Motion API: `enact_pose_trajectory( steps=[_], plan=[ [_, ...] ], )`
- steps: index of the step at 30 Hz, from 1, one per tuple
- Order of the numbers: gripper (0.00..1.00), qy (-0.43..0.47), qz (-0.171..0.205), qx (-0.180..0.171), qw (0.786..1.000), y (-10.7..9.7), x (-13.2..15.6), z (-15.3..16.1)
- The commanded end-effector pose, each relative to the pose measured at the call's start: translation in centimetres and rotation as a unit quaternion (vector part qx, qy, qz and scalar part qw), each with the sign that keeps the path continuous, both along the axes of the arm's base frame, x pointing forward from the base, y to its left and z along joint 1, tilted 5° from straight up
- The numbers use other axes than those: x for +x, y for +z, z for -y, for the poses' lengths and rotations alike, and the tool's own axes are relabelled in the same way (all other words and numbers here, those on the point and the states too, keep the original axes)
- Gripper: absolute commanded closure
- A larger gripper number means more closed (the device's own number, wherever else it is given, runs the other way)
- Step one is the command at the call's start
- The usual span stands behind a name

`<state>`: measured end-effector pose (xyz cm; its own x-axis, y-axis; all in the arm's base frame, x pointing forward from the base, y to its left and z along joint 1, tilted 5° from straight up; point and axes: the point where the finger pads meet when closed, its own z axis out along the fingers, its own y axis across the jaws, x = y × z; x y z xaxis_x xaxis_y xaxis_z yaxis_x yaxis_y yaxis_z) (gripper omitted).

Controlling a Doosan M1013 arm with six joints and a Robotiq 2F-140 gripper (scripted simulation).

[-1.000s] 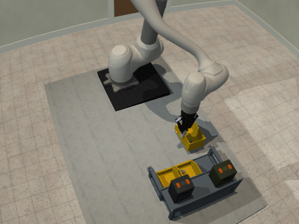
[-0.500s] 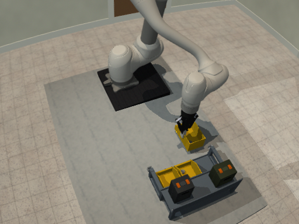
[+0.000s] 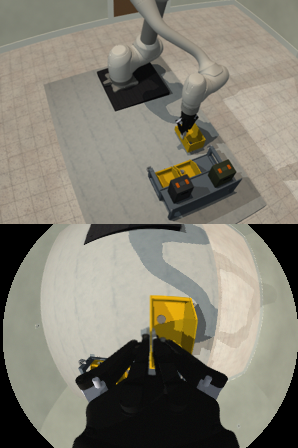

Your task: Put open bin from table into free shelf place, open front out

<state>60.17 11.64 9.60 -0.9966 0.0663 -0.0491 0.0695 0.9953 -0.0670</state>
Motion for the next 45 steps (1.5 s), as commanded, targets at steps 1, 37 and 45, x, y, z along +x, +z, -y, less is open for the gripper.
enact_pose_trajectory(
  steps=[1,37,45],
  plan=[
    [1.0,0.0,0.0,0.0,1.0,0.0,0.4,0.0],
    [1.0,0.0,0.0,0.0,1.0,0.2,3.2,0.2],
    [1.0,0.0,0.0,0.0,1.0,0.2,3.2,0.2]
  ],
)
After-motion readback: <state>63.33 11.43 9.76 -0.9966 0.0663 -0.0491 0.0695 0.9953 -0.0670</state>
